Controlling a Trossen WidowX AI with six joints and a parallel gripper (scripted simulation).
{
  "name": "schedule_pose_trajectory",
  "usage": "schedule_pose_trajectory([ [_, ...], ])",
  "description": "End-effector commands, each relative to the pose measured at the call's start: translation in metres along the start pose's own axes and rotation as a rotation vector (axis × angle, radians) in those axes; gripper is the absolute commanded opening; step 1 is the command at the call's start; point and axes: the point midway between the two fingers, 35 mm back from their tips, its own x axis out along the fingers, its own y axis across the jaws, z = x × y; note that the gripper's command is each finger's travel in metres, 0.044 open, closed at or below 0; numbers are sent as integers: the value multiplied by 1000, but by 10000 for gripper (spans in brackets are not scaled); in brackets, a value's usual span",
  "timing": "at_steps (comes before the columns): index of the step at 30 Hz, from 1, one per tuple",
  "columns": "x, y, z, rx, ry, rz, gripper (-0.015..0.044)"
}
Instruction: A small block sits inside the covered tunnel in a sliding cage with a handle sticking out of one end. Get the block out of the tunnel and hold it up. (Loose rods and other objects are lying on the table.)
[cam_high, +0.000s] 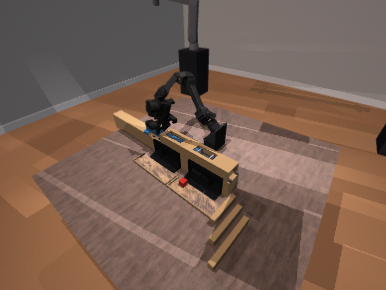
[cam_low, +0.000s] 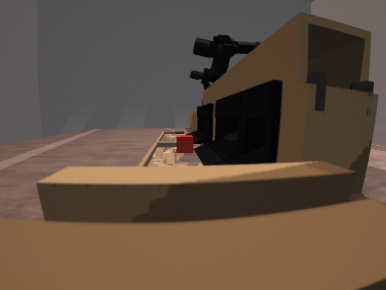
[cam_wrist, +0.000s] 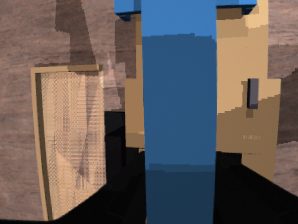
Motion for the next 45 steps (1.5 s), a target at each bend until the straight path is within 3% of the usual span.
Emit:
schedule_pose_trajectory([
  [1, 4, -2, -12, -24, 34, -12, 0],
  [5, 4, -2, -12, -24, 34, -12, 0],
  [14, -4, 1, 0, -3, 6, -1, 236],
  [22, -35, 8, 8, -23, 34, -12, 440],
  [28, -21, 6, 57, -24, 33, -12, 440],
  [45, -2, 3, 53, -22, 36, -13, 440],
])
